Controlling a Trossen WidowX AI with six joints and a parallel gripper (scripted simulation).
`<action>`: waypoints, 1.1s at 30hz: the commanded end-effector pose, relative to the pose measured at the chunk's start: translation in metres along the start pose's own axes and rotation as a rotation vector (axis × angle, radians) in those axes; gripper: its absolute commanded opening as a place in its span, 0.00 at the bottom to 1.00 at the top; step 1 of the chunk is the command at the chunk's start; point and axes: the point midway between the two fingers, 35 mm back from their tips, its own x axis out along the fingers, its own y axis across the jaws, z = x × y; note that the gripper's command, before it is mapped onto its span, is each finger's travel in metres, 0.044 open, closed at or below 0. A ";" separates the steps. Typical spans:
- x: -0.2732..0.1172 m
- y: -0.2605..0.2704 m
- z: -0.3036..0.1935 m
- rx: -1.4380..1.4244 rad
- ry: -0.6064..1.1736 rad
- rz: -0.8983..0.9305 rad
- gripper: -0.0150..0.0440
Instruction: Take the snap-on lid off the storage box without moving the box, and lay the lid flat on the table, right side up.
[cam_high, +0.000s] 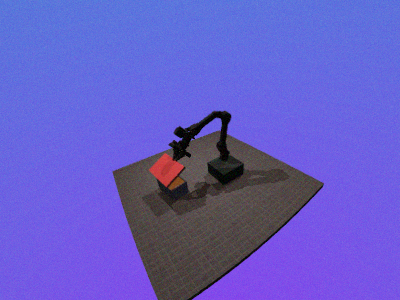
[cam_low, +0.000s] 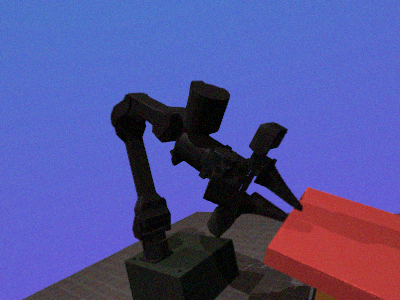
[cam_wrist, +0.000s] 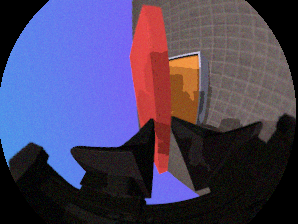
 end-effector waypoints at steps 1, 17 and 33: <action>0.001 -0.002 -0.007 -0.001 -0.003 0.010 0.25; 0.000 -0.004 -0.039 0.001 -0.001 0.010 0.25; -0.002 -0.005 -0.071 0.004 0.000 0.010 0.25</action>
